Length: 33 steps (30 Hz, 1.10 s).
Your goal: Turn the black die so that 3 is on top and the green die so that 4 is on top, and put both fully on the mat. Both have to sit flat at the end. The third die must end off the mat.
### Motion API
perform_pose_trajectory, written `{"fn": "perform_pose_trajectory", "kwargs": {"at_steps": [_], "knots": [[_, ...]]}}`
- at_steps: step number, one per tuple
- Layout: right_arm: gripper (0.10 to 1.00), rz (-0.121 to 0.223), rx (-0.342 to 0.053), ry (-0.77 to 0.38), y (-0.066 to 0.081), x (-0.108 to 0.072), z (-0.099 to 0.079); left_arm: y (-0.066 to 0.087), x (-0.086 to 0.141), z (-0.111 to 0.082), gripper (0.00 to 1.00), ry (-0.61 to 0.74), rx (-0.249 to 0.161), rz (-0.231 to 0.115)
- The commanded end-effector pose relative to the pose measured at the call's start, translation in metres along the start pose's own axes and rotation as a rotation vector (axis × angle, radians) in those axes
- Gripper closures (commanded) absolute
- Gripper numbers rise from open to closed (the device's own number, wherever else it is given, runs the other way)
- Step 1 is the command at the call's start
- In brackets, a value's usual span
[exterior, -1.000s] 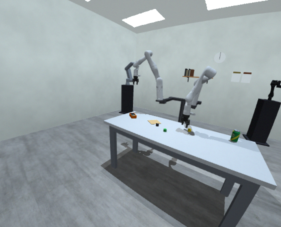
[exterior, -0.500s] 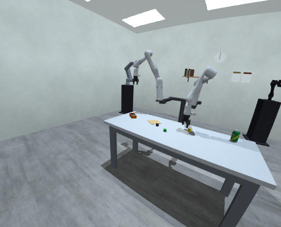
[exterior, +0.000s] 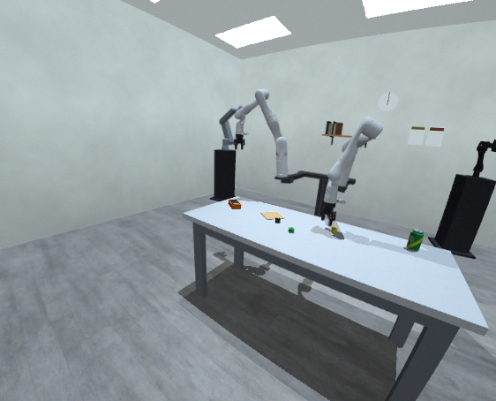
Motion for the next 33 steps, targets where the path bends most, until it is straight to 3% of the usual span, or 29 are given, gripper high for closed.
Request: {"fn": "perform_pose_trajectory", "kwargs": {"at_steps": [1, 25, 33], "knots": [[0.099, 0.001, -0.002, 0.0, 0.001, 0.0, 0.0, 0.001, 0.0, 0.0, 0.001, 0.0, -0.001, 0.001], [0.099, 0.001, -0.002, 0.0, 0.001, 0.0, 0.0, 0.001, 0.0, 0.0, 0.001, 0.0, -0.001, 0.001], [0.099, 0.001, -0.002, 0.0, 0.001, 0.0, 0.0, 0.02, 0.0, 0.0, 0.001, 0.0, -0.001, 0.001]]}}
Point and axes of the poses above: on each arm, the point where the finger pads meet when closed, its own y axis back along the fingers, its own x axis across the jaws, z = x × y, the point moved 8 cm from there along y, back along the fingers, and after that the axes turned 9 degrees about -y, right-handed, at the moved point
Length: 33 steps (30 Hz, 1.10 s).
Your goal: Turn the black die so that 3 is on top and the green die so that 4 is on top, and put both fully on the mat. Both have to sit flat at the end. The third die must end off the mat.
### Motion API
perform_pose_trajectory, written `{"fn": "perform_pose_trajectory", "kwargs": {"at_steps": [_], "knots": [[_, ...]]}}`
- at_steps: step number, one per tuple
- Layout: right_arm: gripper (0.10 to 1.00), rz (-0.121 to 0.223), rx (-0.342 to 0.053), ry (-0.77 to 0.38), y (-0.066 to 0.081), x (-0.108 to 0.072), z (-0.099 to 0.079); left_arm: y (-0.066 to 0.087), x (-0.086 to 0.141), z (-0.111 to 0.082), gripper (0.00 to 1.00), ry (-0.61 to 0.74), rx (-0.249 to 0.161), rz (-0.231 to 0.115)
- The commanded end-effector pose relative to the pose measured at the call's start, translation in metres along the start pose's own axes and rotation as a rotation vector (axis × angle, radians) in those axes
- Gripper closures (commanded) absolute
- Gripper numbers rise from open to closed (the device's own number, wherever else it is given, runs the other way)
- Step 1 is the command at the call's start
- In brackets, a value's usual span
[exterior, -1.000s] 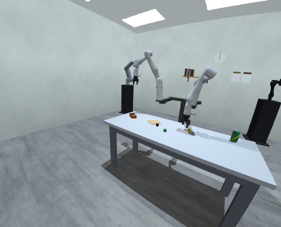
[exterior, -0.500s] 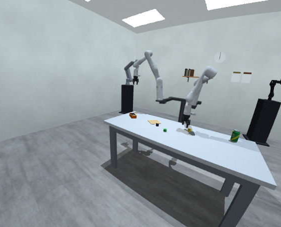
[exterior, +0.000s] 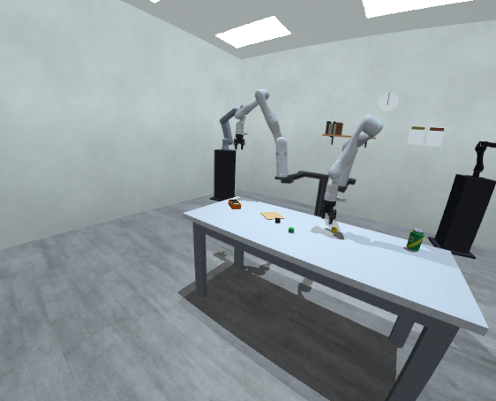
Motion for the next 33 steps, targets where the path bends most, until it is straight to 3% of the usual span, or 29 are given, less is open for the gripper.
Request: {"fn": "perform_pose_trajectory", "kwargs": {"at_steps": [1, 4, 14, 19, 33], "knots": [[0.099, 0.001, -0.002, 0.0, 0.001, 0.0, 0.0, 0.012, 0.001, 0.0, 0.001, 0.0, 0.0, 0.001], [0.099, 0.001, -0.002, 0.0, 0.001, 0.0, 0.0, 0.017, 0.001, 0.0, 0.001, 0.0, 0.0, 0.001], [0.099, 0.001, -0.002, 0.0, 0.001, 0.0, 0.0, 0.066, 0.0, 0.0, 0.001, 0.0, 0.0, 0.001], [0.099, 0.001, -0.002, 0.0, 0.001, 0.0, 0.0, 0.082, 0.0, 0.0, 0.001, 0.0, 0.0, 0.001], [0.099, 0.001, -0.002, 0.0, 0.001, 0.0, 0.0, 0.088, 0.0, 0.0, 0.001, 0.0, 0.0, 0.001]]}}
Point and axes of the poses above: on each arm, the point where the finger pads meet when closed, its own y axis back along the fingers, its own x axis across the jaws, z = x × y, the point moved 8 cm from there along y, back along the fingers, and after that the axes turned 9 degrees about -y, right-handed, at the moved point
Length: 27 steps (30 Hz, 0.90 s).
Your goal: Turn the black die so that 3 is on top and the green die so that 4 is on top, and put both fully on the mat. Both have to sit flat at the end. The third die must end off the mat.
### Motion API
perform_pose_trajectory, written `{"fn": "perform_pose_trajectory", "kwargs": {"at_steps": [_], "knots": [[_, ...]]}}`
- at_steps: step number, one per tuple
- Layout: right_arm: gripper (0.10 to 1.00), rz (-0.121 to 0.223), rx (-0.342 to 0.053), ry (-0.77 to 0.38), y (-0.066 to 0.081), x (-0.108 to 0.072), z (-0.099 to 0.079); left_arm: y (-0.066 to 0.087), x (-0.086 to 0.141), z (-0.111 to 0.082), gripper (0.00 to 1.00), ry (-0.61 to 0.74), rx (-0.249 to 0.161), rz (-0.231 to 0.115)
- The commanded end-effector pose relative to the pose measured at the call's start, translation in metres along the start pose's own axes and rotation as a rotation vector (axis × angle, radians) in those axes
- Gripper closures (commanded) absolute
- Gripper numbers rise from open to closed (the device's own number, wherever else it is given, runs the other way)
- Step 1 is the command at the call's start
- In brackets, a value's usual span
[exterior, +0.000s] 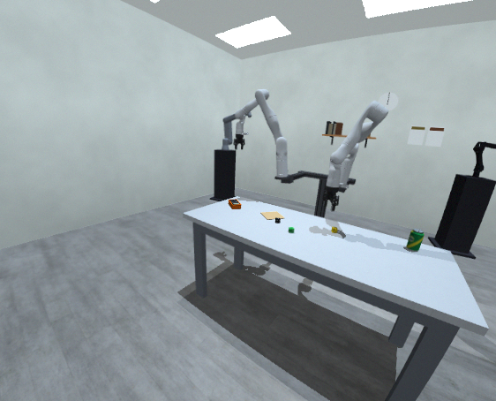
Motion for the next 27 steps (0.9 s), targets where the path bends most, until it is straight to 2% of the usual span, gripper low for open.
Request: {"fn": "perform_pose_trajectory", "kwargs": {"at_steps": [1, 8, 13, 20, 22, 27], "knots": [[0.099, 0.001, -0.002, 0.0, 0.001, 0.0, 0.0, 0.001, 0.0, 0.0, 0.001, 0.0, -0.001, 0.001], [0.099, 0.001, -0.002, 0.0, 0.001, 0.0, 0.0, 0.0, 0.001, 0.002, 0.001, -0.001, -0.001, 0.003], [0.099, 0.001, -0.002, 0.0, 0.001, 0.0, 0.0, -0.001, 0.003, 0.015, 0.001, -0.006, -0.001, 0.01], [0.099, 0.001, -0.002, 0.0, 0.001, 0.0, 0.0, -0.003, 0.005, 0.059, 0.001, -0.022, -0.003, 0.029], [0.099, 0.001, -0.002, 0.0, 0.001, 0.0, 0.0, -0.003, 0.005, 0.059, 0.001, -0.022, -0.003, 0.029], [0.099, 0.001, -0.002, 0.0, 0.001, 0.0, 0.0, -0.005, 0.0, 0.106, 0.001, -0.036, -0.006, 0.042]]}}
Point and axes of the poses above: on each arm, the point where the finger pads meet when closed, its own y axis back along the fingers, its own x axis across the jaws, z = x × y, the point moved 8 cm from there along y, back along the fingers, and after that the axes turned 9 degrees about -y, right-handed, at the moved point
